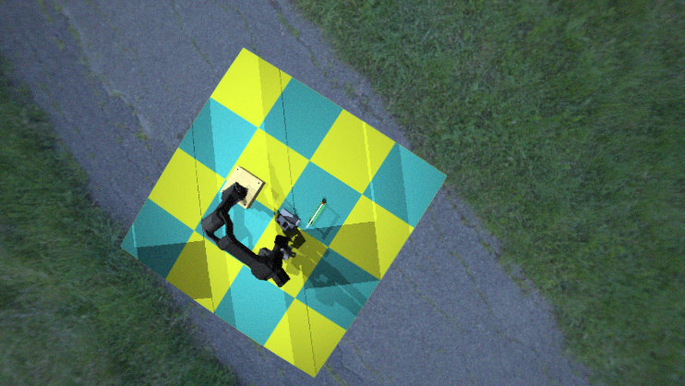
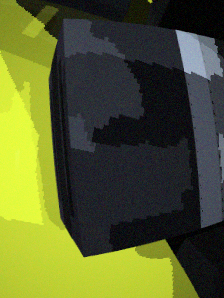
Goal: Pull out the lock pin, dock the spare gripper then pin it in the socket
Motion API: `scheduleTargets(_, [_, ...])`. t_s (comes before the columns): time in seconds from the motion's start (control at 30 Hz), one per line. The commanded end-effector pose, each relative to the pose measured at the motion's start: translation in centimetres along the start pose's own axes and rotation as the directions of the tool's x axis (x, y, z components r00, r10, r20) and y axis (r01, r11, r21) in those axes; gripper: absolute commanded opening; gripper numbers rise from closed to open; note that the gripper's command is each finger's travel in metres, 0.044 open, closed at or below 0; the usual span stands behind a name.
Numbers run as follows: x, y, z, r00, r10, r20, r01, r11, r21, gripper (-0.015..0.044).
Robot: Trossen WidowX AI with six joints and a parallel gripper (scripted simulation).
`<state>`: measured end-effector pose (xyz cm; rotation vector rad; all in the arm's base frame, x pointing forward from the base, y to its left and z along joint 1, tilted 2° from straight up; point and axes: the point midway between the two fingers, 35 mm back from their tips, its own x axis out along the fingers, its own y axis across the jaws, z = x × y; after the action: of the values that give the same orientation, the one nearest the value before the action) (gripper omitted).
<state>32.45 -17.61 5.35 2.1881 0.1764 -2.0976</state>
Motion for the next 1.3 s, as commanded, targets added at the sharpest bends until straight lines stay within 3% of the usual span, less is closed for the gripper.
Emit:
scheduleTargets(0.0, [-0.4, 0.1, 0.0, 1.000, 0.011, -0.009, -0.010, 0.999, 0.048, 0.0000])
scheduleTargets(1.07, [4.4, 0.1, 0.0, 1.000, 0.010, -0.009, -0.010, 0.999, 0.048, 0.0000])
scheduleTargets(1.27, [4.1, 0.0, 0.0, 1.000, 0.008, -0.010, -0.008, 0.999, 0.044, 0.0157])
